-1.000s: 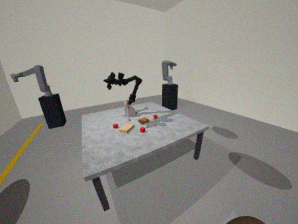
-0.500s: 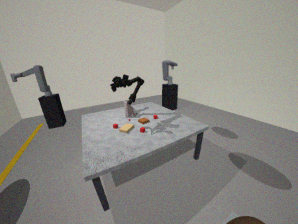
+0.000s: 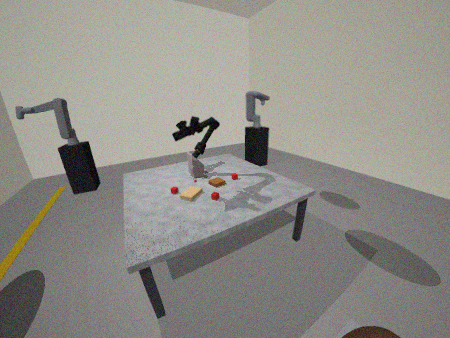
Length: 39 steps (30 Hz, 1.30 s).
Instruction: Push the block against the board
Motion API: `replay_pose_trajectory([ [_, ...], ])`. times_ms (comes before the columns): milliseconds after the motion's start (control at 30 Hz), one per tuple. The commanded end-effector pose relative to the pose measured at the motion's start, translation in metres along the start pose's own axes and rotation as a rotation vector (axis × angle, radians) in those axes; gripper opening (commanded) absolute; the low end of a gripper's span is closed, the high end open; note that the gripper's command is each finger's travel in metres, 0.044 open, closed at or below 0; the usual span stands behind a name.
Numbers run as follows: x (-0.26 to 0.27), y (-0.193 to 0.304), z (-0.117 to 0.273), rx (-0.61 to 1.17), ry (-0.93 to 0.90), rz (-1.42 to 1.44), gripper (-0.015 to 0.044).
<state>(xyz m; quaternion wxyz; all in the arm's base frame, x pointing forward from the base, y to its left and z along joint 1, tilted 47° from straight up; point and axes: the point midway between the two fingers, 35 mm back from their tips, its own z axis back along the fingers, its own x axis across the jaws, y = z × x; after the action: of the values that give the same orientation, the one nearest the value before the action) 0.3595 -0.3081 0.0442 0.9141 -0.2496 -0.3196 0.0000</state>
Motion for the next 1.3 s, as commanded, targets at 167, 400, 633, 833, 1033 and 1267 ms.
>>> replay_pose_trajectory([
  [167, 0.024, 0.046, 0.009, 0.129, -0.061, 0.26, 0.0],
  [400, 0.039, 0.085, 0.02, 0.229, -0.12, 0.471, 0.0],
  [633, 0.05, 0.124, 0.033, 0.324, -0.195, 0.681, 0.0],
  [833, 0.057, 0.156, 0.047, 0.399, -0.271, 0.859, 0.0],
  [1033, 0.062, 0.187, 0.063, 0.469, -0.358, 1.033, 0.0],
  [1267, 0.066, 0.222, 0.084, 0.543, -0.475, 1.232, 0.0],
])
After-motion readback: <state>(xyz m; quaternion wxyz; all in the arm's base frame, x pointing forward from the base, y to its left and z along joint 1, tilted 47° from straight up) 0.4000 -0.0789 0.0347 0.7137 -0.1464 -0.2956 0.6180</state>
